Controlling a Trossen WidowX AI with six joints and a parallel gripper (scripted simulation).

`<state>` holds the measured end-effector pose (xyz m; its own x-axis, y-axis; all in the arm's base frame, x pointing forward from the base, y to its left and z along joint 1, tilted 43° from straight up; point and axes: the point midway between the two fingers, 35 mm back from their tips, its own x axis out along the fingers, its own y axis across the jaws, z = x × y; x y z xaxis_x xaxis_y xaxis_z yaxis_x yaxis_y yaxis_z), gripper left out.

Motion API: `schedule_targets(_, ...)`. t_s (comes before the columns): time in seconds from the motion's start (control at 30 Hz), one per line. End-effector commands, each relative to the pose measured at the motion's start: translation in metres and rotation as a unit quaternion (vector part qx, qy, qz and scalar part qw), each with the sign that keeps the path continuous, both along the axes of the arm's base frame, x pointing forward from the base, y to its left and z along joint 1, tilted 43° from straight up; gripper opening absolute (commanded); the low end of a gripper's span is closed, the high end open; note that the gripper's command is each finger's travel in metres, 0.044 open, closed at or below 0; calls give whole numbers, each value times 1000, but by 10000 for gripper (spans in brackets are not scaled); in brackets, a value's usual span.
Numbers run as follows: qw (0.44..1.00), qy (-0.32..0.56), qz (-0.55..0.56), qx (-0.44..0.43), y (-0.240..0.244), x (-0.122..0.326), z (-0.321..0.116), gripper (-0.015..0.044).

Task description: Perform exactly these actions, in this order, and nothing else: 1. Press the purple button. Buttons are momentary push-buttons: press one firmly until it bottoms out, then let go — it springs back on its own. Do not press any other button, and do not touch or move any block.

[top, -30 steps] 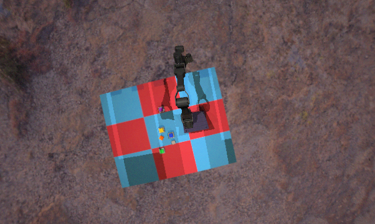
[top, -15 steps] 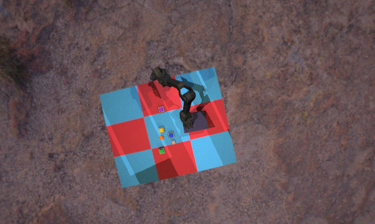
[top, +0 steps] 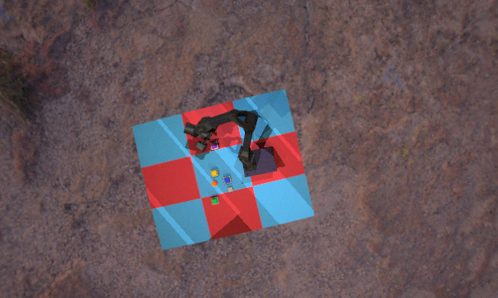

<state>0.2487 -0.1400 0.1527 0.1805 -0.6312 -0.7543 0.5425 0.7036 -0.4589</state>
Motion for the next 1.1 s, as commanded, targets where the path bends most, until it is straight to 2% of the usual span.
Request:
schedule_targets(0.0, 974, 163, 153, -40, 39, -11, -15, 400)
schedule_targets(0.1, 937, 248, 237, -68, 58, -18, -20, 400)
schedule_targets(0.43, 933, 254, 244, -71, 59, -19, -20, 400)
schedule_targets(0.63, 933, 254, 243, -72, 19, -12, -64, 242)
schedule_targets(0.9, 933, 254, 243, -72, 17, -12, -65, 32)
schedule_targets(1.07, 933, 254, 243, -72, 17, -12, -65, 20)
